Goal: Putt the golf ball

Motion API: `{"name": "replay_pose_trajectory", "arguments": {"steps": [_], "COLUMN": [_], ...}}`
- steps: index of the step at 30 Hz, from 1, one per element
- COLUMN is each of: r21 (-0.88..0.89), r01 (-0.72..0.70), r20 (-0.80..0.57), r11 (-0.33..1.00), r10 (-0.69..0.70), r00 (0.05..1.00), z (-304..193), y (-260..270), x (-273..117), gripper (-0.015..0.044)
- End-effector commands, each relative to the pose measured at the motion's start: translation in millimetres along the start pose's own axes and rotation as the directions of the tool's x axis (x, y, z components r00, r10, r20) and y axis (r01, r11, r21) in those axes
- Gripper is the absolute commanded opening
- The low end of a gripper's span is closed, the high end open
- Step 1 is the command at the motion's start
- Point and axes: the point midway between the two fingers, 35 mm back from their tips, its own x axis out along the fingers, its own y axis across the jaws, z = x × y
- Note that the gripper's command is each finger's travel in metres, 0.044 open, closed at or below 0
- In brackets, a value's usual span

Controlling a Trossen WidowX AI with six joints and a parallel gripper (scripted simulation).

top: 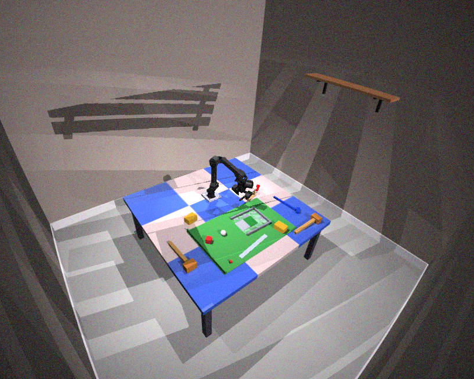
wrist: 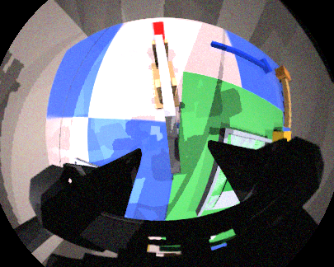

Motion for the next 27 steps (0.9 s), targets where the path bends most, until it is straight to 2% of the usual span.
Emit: {"name": "replay_pose_trajectory", "arguments": {"steps": [1, 24, 27], "r21": [0.000, 0.000, -0.005], "r01": [-0.008, -0.008, -0.003], "r20": [0.003, 0.003, 0.000], "r11": [1.000, 1.000, 1.000], "r10": [0.008, 0.008, 0.003], "r00": [1.000, 1.000, 1.000], "z": [-3.0, -11.0, -10.4], "y": [1.2, 1.9, 0.9], "x": [13.2, 43.2, 39.4], "gripper": [0.0440, 0.0440, 0.0361]}}
